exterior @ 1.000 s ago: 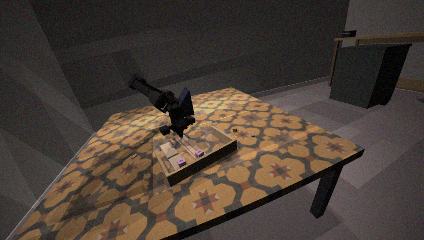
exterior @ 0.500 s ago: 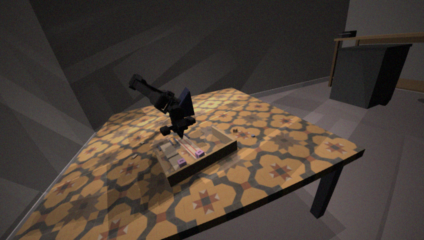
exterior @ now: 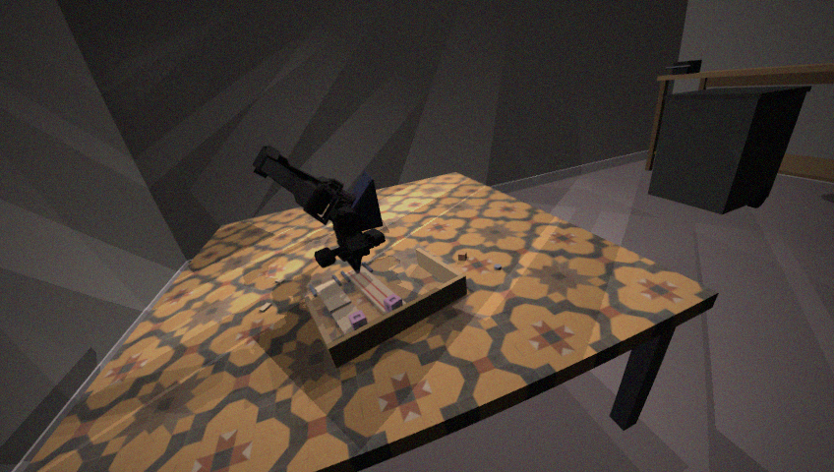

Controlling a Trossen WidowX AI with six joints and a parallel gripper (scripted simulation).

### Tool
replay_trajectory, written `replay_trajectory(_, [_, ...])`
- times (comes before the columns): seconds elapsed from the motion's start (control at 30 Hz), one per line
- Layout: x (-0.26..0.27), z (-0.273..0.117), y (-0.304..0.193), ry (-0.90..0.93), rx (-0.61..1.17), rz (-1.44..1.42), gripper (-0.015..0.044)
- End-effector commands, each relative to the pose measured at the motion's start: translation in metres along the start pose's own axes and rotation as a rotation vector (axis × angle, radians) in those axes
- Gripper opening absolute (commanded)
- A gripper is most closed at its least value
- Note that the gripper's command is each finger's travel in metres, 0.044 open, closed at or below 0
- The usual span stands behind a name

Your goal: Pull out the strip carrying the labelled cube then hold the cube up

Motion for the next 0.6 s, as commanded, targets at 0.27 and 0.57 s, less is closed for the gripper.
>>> replay_trajectory(0.27, [-0.0002, 0.0023, -0.0009, -0.005, 0.004, -0.004, 0.0])
replay_trajectory(0.57, [-0.0002, 0.0031, -0.0007, -0.005, 0.004, -0.004, 0.0])
Point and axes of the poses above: the point midway between the two fingers, 35 mm back from their tips, its own z axis out along the fingers, its own x axis across the jaws, y = z × x, the point moved 7 cm from there along -z, back along the fingers, and after that the axes turned 2 degrees about z, right-handed, at the moved point
